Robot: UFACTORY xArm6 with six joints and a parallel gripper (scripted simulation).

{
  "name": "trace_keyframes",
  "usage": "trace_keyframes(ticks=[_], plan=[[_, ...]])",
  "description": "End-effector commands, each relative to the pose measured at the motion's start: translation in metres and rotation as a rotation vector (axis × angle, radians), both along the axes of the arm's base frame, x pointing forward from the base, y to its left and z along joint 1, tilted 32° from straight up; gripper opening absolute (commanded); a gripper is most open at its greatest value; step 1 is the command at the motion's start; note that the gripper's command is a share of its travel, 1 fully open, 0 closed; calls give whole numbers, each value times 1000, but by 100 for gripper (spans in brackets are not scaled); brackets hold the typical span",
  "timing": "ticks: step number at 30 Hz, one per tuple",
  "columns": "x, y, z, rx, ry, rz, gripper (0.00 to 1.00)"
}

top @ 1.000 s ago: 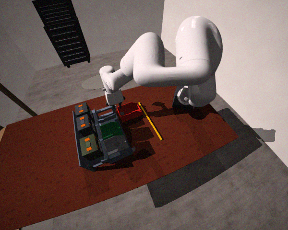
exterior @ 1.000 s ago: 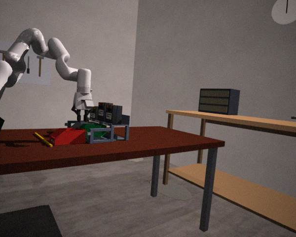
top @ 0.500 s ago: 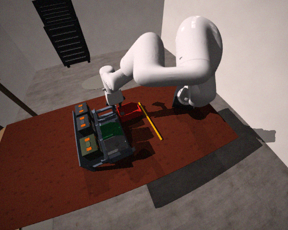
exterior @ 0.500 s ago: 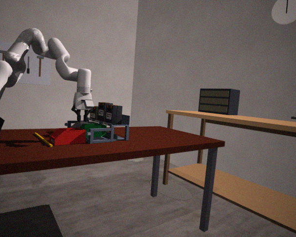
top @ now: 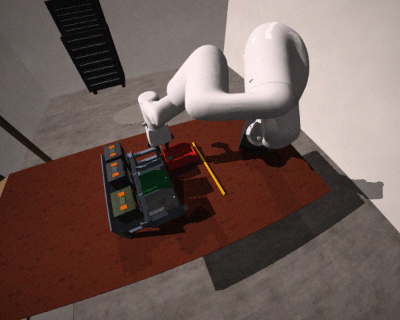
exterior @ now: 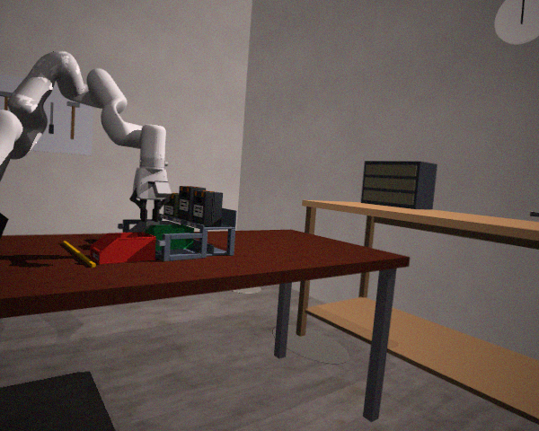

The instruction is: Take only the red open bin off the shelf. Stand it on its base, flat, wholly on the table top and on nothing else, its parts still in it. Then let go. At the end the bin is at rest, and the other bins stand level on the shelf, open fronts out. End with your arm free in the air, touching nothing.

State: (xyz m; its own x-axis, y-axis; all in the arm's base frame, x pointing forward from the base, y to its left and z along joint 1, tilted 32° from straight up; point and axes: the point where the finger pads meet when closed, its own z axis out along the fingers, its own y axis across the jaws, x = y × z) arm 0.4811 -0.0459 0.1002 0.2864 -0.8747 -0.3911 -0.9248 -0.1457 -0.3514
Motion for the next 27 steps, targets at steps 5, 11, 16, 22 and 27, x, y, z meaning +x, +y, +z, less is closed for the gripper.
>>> trace_keyframes(ticks=[5,11,16,22,27], plan=[[1,-1,1,-1,-3,-1,33],[1,-1,1,-1,-3,-1,33],[1,-1,1,-1,-3,-1,33],[1,-1,1,-1,-3,-1,33],[1,-1,1,-1,-3,-1,33]])
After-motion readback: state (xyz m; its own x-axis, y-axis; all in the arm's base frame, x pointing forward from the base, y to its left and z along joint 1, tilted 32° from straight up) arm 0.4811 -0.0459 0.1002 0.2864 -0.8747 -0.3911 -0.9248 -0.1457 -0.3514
